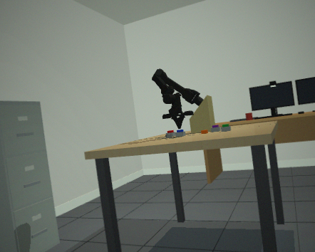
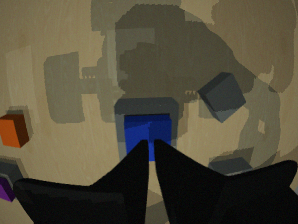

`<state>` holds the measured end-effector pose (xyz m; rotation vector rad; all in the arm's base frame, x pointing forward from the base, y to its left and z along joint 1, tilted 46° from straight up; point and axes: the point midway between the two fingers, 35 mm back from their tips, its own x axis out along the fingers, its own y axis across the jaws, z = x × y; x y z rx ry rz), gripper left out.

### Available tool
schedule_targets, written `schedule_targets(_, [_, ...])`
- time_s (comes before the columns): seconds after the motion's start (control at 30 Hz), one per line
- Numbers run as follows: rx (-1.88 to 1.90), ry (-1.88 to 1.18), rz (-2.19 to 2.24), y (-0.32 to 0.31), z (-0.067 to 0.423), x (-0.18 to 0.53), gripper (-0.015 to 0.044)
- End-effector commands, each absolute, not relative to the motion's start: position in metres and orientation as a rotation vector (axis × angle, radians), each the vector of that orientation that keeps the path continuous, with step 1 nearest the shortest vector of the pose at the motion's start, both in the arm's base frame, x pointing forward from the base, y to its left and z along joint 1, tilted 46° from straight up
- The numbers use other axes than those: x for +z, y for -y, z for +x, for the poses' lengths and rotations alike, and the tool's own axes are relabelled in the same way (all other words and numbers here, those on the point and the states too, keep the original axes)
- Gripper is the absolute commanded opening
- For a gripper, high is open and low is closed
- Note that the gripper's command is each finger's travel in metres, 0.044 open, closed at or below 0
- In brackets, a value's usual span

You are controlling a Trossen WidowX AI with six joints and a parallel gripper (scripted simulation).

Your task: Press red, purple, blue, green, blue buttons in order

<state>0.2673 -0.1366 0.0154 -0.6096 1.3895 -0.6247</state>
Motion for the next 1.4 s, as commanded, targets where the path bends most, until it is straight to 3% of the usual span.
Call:
schedule_targets(0.0, [-0.619, -1.395, -0.611, 0.142, 0.267, 0.009, 0.002])
schedule_targets(0.8, [-0.619, -1.395, -0.612, 0.147, 0.267, 0.004, 0.002])
schedule_targets(1.1, [-0.619, -1.395, -0.611, 0.123, 0.264, 0.027, 0.002])
schedule_targets(1.37, [-0.523, -1.407, -0.564, 0.027, 0.297, -0.027, 0.023])
